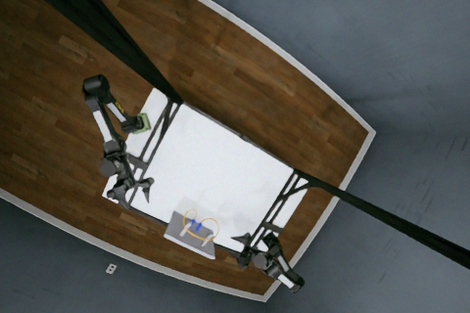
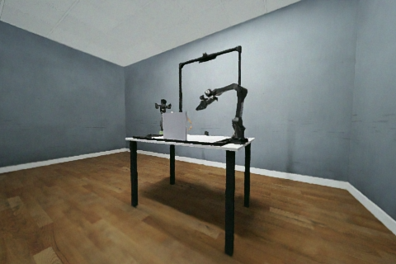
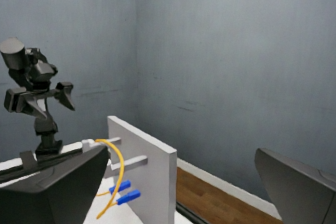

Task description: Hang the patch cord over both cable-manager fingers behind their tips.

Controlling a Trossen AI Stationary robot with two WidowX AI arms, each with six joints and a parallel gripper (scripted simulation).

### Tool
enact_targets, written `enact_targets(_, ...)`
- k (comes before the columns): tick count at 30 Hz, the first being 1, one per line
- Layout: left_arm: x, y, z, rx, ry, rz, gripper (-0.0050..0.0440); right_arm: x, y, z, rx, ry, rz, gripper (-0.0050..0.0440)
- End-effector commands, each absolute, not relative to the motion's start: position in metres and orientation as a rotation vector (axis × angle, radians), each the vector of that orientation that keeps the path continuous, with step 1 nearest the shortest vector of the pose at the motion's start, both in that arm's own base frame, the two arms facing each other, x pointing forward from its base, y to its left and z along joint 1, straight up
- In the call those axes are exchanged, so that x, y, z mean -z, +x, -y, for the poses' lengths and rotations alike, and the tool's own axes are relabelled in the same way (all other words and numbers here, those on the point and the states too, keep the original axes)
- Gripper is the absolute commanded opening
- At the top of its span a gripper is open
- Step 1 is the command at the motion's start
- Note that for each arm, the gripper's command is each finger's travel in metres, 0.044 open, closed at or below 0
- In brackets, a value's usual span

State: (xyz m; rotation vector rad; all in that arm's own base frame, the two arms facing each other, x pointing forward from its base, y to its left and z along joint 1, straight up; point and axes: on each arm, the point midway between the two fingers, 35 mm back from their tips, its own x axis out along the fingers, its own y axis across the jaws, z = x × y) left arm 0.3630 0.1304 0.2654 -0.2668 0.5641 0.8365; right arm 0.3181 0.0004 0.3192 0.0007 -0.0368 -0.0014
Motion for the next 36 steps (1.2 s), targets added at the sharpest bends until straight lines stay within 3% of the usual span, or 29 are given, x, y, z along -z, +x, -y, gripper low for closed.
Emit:
enact_targets(1,-0.278,0.359,-0.128,-0.827,-0.272,-0.539,0.044,-0.323,0.316,0.0,0.0,0.0,0.05,0.044)
enact_targets(22,-0.289,0.35,-0.059,-0.355,-0.177,-0.315,0.044,-0.323,0.316,0.0,0.0,0.0,0.05,0.044)
enact_targets(36,-0.316,0.322,-0.007,-0.041,-0.028,-0.007,0.044,-0.323,0.316,0.0,0.0,0.0,0.05,0.044)
